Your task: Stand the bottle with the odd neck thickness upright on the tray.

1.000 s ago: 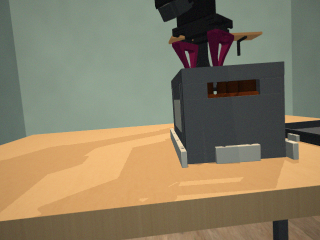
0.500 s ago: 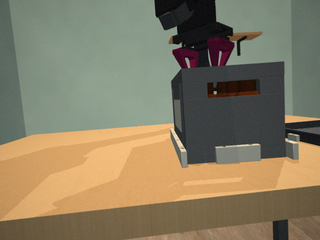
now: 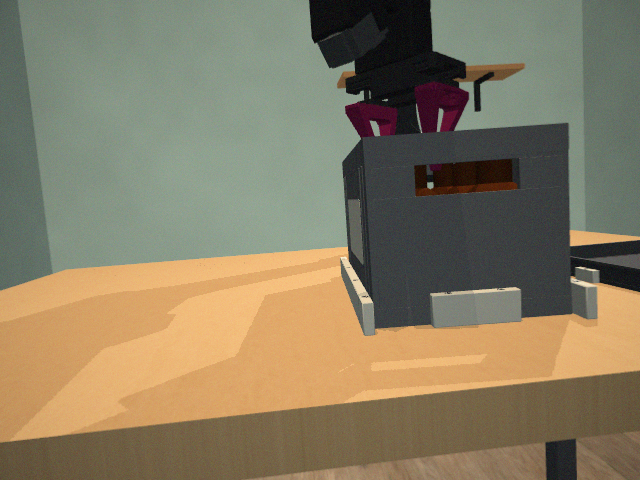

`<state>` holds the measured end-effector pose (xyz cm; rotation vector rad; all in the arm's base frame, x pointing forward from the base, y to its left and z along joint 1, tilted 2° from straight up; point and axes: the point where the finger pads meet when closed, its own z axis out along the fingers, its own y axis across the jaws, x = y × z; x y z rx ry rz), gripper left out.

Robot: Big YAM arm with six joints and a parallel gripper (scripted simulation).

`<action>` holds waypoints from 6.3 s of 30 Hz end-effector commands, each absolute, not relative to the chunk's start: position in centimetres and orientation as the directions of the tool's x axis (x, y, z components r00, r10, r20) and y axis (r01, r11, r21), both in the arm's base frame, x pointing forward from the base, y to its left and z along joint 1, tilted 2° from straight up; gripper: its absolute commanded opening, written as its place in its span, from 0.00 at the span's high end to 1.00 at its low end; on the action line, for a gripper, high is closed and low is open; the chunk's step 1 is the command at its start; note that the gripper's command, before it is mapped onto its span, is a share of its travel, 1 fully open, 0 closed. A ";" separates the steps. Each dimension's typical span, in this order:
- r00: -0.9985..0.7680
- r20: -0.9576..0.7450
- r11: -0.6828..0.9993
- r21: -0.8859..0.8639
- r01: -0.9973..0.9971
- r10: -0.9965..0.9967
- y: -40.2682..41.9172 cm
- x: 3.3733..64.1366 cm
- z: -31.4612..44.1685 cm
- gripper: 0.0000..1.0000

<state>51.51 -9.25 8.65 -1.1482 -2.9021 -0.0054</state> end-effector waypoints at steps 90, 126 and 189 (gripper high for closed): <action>-0.733 0.028 0.733 -0.008 0.680 0.680 -8.9 51.3 8.1 1.00; -0.733 0.028 0.733 -0.008 0.680 0.680 -8.9 51.3 8.1 1.00; -0.732 -0.034 0.733 0.032 0.679 0.680 -9.4 53.1 14.8 0.39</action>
